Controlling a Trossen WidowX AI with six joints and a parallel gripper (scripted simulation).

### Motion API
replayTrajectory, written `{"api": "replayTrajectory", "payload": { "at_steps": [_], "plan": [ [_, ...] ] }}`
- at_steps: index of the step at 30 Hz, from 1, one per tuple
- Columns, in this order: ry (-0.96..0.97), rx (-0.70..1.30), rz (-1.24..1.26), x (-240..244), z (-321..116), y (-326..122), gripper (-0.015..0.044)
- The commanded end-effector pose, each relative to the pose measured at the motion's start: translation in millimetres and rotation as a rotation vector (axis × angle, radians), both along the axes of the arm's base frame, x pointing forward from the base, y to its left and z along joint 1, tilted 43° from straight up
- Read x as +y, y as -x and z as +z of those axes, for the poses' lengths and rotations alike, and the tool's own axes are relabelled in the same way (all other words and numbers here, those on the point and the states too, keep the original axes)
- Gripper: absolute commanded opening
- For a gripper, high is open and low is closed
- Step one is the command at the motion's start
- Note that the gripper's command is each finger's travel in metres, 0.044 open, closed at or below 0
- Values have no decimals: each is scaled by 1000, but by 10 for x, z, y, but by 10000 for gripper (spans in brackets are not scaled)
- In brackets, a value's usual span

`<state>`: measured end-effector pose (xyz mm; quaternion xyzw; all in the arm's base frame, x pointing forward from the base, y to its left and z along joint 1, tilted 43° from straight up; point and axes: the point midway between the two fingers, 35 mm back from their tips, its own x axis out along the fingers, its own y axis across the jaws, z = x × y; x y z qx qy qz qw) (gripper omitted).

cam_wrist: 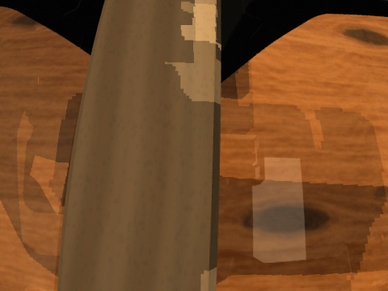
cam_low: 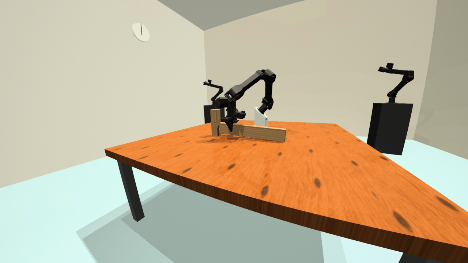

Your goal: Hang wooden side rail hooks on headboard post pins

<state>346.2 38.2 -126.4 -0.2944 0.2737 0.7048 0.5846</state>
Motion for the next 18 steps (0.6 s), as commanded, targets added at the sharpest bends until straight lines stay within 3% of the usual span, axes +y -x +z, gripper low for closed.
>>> {"api": "replayTrajectory", "payload": {
  "at_steps": [1, 18],
  "plan": [
    [3, -5, -3, -32, -9, -1, 0],
    [3, -5, -3, -47, -9, -17, 0]
  ]
}}
